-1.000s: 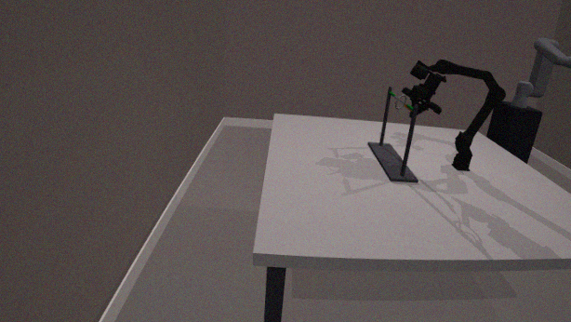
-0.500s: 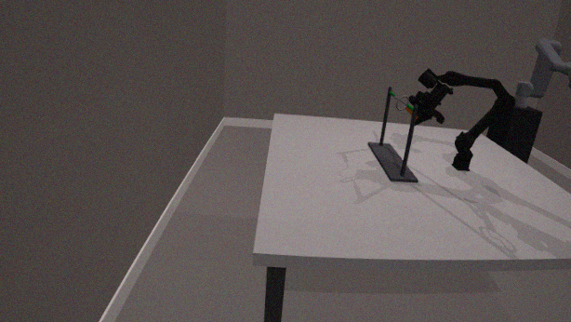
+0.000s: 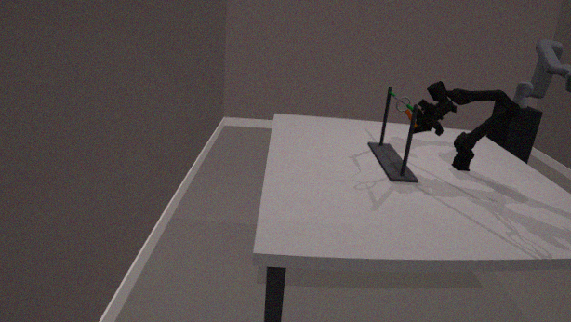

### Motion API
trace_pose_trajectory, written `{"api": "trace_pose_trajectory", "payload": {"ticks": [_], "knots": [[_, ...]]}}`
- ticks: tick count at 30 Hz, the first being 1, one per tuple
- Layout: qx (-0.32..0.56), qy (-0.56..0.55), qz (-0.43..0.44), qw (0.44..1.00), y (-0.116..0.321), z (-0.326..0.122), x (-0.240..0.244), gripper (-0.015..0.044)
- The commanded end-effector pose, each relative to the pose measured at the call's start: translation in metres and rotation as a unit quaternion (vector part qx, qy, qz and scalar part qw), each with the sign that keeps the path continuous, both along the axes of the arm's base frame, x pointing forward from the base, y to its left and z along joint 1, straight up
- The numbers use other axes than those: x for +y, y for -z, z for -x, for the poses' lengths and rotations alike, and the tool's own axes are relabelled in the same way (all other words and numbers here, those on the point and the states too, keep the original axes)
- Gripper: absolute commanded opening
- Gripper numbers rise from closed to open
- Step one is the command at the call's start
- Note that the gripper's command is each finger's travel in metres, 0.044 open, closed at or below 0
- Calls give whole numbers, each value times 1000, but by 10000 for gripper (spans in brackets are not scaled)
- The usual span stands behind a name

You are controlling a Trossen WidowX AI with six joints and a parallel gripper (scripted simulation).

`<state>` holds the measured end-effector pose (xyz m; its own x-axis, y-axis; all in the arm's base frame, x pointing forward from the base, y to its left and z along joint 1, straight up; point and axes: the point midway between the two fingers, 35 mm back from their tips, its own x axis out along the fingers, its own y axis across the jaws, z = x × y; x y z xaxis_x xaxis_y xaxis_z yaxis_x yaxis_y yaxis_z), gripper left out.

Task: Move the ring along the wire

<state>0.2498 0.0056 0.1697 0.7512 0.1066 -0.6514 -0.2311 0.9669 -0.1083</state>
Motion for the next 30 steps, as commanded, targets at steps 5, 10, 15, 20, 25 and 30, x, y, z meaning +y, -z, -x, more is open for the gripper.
{"api": "trace_pose_trajectory", "payload": {"ticks": [5,10,15,20,25,30], "knots": [[-72,47,-38,996,13,-11,22,-150],[-100,70,-57,991,16,-16,35,-150],[-115,89,-72,987,18,-17,48,-150],[-118,95,-77,985,18,-16,56,-150],[-119,96,-78,985,18,-16,61,-150],[-120,96,-79,985,18,-16,66,-150]]}}
